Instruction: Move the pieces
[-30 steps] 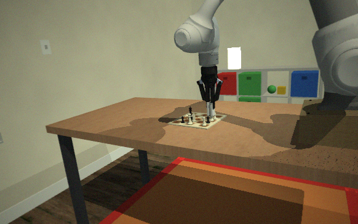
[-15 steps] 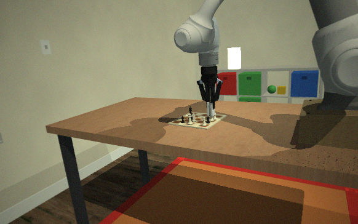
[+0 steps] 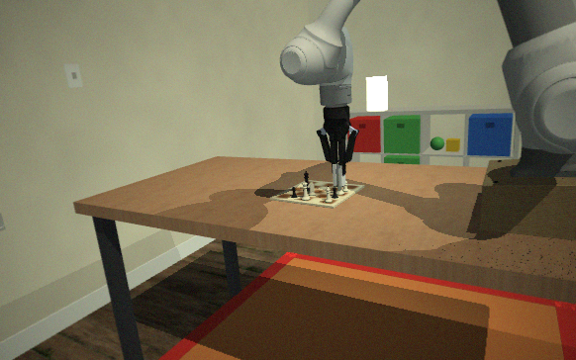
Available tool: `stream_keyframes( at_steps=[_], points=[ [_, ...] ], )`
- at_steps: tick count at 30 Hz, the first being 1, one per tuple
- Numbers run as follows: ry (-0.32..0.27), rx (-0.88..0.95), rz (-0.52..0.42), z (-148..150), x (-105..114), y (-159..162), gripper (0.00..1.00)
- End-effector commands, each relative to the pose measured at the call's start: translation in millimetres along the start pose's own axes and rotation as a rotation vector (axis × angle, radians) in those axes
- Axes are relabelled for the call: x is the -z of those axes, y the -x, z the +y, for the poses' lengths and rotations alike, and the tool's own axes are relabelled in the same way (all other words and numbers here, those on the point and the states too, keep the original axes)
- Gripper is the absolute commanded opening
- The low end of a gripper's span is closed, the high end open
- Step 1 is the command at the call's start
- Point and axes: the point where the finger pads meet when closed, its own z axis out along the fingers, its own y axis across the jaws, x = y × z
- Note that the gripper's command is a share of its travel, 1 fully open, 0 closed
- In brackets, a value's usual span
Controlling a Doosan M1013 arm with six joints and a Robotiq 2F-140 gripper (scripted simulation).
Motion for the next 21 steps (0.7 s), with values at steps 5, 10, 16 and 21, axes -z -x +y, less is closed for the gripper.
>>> stream_keyframes(
  at_steps=[5,10,16,21],
  points=[
    [0.000,0.000,0.000,0,14,0,0.00],
    [0.000,0.000,0.000,0,32,0,0.00],
    [0.000,0.000,0.000,0,77,0,0.00],
    [0.000,0.000,0.000,0,98,0,0.00]
  ],
)
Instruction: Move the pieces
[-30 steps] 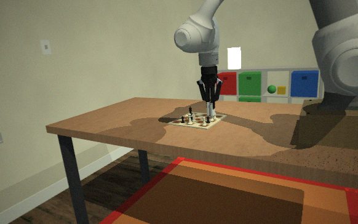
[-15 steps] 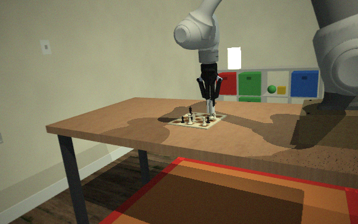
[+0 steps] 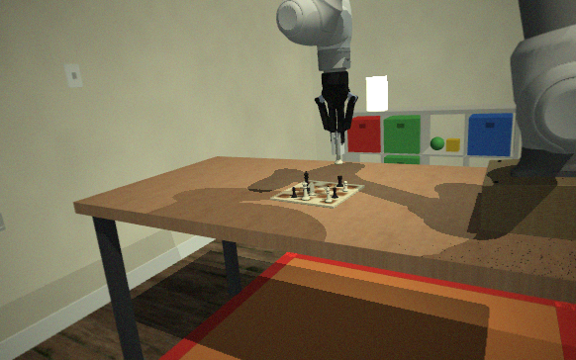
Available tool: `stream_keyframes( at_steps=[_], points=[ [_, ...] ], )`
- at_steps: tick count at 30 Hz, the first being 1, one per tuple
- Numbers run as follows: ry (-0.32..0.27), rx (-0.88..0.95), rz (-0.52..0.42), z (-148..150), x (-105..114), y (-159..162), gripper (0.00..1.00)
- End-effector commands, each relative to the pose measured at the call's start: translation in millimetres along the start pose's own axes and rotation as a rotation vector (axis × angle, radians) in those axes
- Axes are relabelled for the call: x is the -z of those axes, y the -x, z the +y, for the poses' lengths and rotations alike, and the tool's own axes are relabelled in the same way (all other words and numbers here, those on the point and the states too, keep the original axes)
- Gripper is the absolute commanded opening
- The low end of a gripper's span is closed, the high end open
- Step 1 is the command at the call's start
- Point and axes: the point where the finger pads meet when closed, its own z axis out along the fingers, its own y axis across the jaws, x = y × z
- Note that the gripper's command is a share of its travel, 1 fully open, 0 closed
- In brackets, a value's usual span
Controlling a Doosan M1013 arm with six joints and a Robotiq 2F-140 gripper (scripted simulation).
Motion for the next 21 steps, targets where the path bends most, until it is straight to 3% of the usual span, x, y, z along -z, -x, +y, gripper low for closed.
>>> stream_keyframes(
  at_steps=[1,12,14,16,21],
  points=[
    [0.000,0.000,0.000,0,5,0,0.00],
    [0.000,0.000,0.000,-2,6,0,0.00],
    [0.000,0.000,0.000,-32,7,-6,0.00],
    [0.000,0.001,0.000,-89,8,-19,0.00],
    [0.000,0.002,0.000,-148,6,-36,0.00]
  ],
)
